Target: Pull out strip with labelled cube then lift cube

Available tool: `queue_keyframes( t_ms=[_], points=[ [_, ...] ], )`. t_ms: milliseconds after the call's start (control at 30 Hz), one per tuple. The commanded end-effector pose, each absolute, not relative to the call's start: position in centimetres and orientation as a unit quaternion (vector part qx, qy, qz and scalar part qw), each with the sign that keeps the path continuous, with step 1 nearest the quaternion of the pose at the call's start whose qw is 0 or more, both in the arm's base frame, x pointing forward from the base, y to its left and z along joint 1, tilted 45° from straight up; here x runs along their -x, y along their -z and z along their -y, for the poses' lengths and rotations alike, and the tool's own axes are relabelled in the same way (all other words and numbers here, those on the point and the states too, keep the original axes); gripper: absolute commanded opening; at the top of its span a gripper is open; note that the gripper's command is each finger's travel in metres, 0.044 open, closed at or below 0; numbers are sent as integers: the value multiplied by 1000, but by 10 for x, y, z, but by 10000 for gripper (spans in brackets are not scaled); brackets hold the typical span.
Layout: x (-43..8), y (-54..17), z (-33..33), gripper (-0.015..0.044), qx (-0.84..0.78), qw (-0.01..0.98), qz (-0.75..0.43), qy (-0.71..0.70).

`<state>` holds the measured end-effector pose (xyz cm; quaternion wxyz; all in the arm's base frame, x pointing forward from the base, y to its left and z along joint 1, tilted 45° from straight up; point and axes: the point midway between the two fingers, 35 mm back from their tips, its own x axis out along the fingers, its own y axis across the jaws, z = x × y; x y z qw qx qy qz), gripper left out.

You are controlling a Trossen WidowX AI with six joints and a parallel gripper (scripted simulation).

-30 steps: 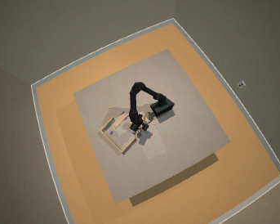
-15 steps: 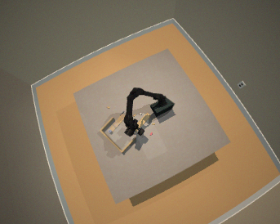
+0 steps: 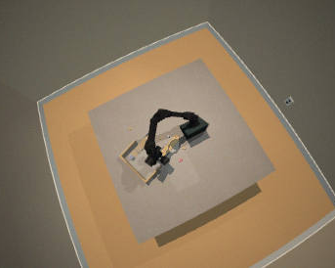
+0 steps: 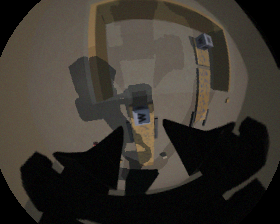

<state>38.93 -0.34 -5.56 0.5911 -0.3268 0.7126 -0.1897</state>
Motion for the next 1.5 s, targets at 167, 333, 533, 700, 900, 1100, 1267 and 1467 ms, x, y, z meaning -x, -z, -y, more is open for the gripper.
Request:
queue_keyframes(
  t_ms=[167,333,533,700,900,1100,1267,1467],
  points=[
    [-388,67,16,250,328,588,-715,191],
    [-388,73,22,250,328,588,-715,191],
    [-387,80,29,250,328,587,-715,191],
    [-386,86,34,250,328,587,-715,191],
    [-384,92,41,250,328,587,-715,191],
    [-384,92,41,250,328,587,-715,191],
    [-386,91,39,145,326,590,-713,192],
    [-386,91,39,105,326,590,-713,192]
  ],
)
